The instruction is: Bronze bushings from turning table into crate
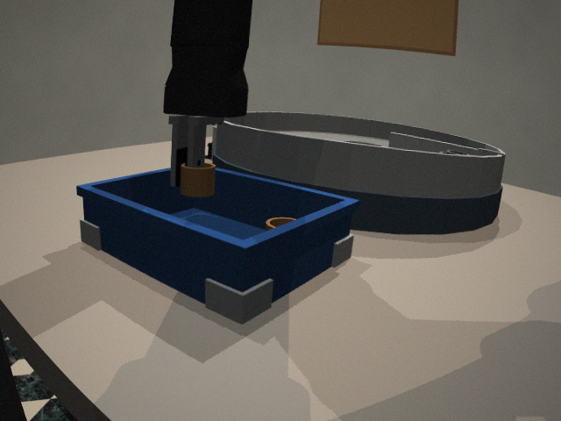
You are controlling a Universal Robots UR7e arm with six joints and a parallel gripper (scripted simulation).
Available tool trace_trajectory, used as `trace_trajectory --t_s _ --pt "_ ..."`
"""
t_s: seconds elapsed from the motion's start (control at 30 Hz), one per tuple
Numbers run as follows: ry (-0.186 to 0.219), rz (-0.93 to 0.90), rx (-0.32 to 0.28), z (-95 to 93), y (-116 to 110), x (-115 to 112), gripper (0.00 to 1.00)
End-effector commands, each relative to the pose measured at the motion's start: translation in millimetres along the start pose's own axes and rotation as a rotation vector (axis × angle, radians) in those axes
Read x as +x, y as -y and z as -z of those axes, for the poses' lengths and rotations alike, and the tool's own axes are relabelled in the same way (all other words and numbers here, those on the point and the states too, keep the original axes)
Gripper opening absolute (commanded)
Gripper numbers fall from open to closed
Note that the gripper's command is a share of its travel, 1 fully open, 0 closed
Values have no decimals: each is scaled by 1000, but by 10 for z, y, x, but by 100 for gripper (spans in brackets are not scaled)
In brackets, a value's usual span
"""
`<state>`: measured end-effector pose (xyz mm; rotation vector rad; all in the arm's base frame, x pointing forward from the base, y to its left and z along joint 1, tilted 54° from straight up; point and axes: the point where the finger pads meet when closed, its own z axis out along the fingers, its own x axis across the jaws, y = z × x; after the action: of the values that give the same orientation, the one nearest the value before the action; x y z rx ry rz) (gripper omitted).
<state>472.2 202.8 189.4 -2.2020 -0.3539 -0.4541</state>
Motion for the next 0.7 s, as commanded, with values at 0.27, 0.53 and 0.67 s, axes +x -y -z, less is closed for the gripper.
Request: trace_trajectory --t_s 0.27,0.53,0.67 --pt "-1 0 -1 -87 -2 5 0" --pt "-1 0 -1 -87 -2 5 0" --pt "-1 0 -1 -87 -2 5 0"
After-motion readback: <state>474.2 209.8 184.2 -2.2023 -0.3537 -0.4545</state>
